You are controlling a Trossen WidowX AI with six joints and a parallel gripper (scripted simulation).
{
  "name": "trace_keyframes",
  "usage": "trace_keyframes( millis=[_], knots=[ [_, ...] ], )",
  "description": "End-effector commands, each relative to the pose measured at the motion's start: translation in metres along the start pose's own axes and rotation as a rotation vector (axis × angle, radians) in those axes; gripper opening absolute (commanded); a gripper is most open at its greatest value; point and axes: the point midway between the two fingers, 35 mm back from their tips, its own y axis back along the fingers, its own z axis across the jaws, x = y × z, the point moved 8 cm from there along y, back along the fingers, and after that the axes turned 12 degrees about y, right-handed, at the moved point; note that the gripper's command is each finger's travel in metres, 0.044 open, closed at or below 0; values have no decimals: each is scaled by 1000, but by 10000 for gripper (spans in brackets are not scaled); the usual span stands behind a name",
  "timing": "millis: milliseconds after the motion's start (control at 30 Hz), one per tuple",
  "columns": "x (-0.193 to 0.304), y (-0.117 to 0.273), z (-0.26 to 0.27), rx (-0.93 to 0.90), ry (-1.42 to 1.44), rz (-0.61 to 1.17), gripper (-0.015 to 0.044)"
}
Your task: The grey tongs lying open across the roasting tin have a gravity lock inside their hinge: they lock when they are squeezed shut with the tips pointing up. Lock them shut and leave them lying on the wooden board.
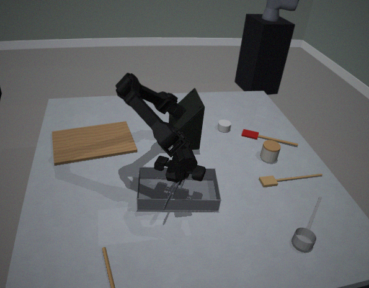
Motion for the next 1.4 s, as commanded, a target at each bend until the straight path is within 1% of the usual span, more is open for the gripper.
trace_keyframes(
  millis=[0, 100, 167, 267, 367, 433, 800, 900, 1367],
  knots=[
    [-1, 0, 0, 2, -3, -3, -150],
    [-1, 0, 0, 2, -3, -3, -150],
    [-1, 8, 1, 0, -2, -2, -150],
    [-3, 38, 3, -3, 2, -1, -150],
    [-1, 86, 3, 1, 6, -1, -150],
    [1, 99, 2, 3, 7, -2, -150],
    [1, 99, 2, 3, 7, -2, -150],
    [0, 95, -5, 8, 7, 6, -150],
    [-8, 94, -96, -20, -111, 15, -150]
  ],
)
